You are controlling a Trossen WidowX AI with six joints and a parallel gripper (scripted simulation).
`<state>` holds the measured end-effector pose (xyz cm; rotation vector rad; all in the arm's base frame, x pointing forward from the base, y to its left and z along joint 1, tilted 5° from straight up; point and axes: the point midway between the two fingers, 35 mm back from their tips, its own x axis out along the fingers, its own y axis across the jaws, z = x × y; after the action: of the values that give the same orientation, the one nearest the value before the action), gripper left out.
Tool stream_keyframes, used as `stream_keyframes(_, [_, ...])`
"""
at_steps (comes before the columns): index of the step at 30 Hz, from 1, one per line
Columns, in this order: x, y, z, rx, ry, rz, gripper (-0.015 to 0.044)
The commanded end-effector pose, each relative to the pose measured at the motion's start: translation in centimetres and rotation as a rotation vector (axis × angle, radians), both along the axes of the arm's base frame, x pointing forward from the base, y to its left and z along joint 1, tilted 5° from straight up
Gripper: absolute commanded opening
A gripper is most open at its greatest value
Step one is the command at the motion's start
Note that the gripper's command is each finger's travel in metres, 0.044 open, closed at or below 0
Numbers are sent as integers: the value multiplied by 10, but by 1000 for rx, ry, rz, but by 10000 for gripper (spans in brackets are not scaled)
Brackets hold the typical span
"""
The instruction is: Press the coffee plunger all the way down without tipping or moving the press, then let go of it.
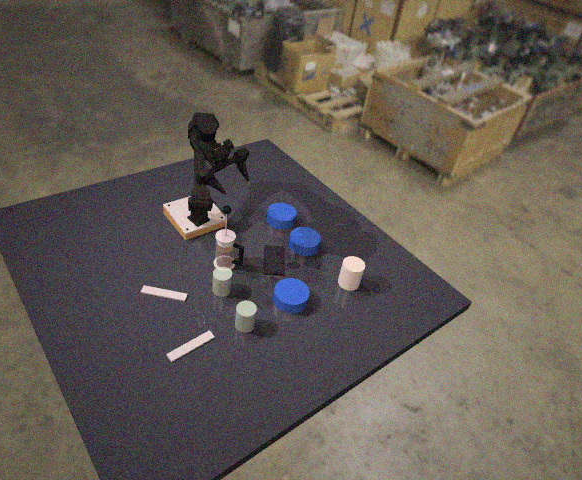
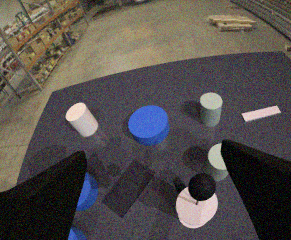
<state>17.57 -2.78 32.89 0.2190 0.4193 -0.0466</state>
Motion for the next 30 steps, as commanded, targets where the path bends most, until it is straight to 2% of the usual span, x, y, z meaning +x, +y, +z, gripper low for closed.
stream_keyframes(1, [-22,-13,-1,-112,18,-100,440])
stream_keyframes(8, [-35,-18,-13,-179,45,-171,440])
stream_keyframes(15, [-30,-18,-62,-179,42,-171,440])
stream_keyframes(30, [-18,-23,-69,-179,43,-168,440])
